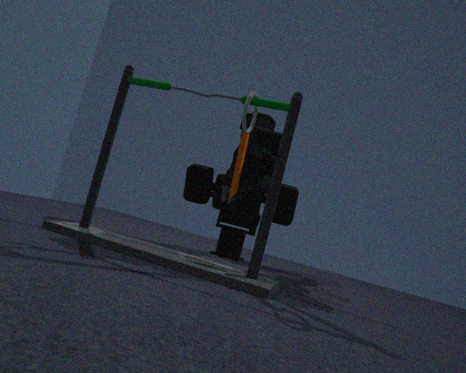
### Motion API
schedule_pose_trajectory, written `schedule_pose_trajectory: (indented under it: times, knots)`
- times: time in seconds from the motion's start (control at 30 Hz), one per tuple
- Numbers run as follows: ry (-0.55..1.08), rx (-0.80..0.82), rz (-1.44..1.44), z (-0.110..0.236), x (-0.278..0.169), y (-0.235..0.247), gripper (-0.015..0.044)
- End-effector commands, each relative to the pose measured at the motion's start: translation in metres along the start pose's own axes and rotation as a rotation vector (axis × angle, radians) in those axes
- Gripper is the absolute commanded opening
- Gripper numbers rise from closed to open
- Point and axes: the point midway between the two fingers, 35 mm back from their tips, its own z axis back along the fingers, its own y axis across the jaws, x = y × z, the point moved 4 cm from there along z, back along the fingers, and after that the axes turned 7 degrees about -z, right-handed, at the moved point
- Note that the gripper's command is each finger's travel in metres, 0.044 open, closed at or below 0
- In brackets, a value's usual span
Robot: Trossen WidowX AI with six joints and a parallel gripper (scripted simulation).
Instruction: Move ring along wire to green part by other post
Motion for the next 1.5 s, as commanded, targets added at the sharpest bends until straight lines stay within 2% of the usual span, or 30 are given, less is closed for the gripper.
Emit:
schedule_pose_trajectory:
  times: [0.0, 0.47, 0.87, 1.47]
  knots:
    - [0.000, -0.004, -0.003, 0.000, -0.001, -0.001, -0.0150]
    - [0.000, -0.004, -0.003, 0.000, -0.001, -0.001, -0.0150]
    - [0.000, -0.001, 0.000, 0.001, 0.000, 0.000, 0.0160]
    - [0.003, -0.003, -0.002, 0.030, 0.002, 0.002, 0.0160]
